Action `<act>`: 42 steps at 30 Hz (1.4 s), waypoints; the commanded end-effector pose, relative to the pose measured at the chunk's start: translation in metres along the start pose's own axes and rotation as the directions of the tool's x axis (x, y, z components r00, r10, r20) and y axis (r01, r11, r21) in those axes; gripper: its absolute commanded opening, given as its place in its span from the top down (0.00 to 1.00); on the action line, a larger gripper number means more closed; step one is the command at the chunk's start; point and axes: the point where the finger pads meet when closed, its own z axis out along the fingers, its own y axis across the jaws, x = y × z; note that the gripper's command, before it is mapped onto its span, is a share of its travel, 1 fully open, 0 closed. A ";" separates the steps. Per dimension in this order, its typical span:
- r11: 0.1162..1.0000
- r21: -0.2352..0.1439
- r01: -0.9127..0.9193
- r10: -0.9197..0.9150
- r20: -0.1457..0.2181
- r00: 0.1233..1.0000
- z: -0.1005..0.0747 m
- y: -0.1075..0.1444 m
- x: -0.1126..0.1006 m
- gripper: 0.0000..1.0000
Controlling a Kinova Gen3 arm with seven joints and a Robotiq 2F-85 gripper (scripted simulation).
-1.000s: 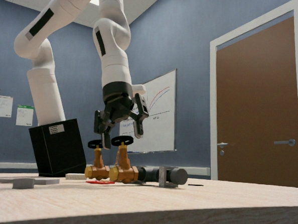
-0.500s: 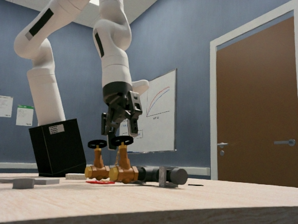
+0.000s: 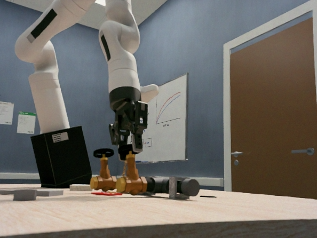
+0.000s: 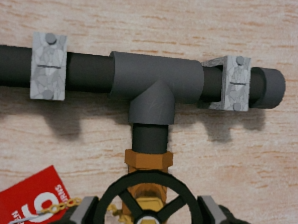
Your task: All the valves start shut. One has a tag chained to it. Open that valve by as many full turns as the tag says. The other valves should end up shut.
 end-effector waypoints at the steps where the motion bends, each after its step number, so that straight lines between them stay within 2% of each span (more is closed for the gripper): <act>1: 1.000 -0.001 0.000 0.000 -0.001 1.000 0.000 0.001 0.000 0.41; 25: 0.999 -0.001 0.046 -0.046 -0.001 0.999 0.000 0.001 0.000 0.41; 35: 0.975 -0.002 0.224 -0.224 0.000 0.975 0.000 0.001 0.000 0.41; 42: 0.870 -0.002 0.494 -0.494 0.000 0.870 0.000 0.001 0.000 0.41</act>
